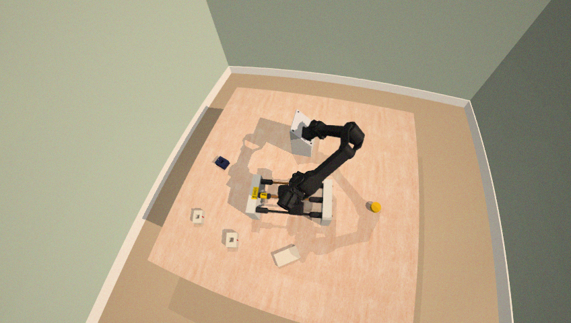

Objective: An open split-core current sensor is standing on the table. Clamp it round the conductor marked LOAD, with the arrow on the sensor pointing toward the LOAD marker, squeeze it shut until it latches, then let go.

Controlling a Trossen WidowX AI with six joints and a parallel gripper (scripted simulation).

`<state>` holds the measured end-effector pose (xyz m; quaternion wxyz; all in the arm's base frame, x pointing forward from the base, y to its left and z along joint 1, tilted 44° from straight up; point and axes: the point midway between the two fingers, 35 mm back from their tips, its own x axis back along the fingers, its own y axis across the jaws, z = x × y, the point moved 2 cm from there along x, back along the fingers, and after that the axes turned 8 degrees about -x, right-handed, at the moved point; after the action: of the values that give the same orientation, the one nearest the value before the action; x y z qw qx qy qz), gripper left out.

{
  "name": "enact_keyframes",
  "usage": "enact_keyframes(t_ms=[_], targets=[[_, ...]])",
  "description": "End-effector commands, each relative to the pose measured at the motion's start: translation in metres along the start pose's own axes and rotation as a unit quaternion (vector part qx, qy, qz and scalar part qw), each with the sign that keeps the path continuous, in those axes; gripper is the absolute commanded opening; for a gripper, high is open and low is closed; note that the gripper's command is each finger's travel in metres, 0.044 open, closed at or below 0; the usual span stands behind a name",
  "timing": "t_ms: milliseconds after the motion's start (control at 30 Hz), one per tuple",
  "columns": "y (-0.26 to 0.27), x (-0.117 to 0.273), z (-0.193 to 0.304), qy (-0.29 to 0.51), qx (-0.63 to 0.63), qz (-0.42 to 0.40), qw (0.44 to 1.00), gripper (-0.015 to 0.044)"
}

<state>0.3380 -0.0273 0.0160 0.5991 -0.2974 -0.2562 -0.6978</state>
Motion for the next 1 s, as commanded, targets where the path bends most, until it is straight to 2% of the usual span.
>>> enact_keyframes(t_ms=[0,300,367,400,967], targets=[[0.0002,0.0,-0.0001,0.0,0.0,0.0,1.0,0.0118],[0.0002,0.0,-0.0001,0.0,0.0,0.0,1.0,0.0058],[0.0001,0.0007,-0.0001,0.0,0.0,-0.001,1.0,0.0005],[0.0001,0.0013,-0.0001,0.0,0.0,-0.002,1.0,0.0],[0.001,0.0002,0.0004,0.0,0.0,0.0,1.0,0.0]])
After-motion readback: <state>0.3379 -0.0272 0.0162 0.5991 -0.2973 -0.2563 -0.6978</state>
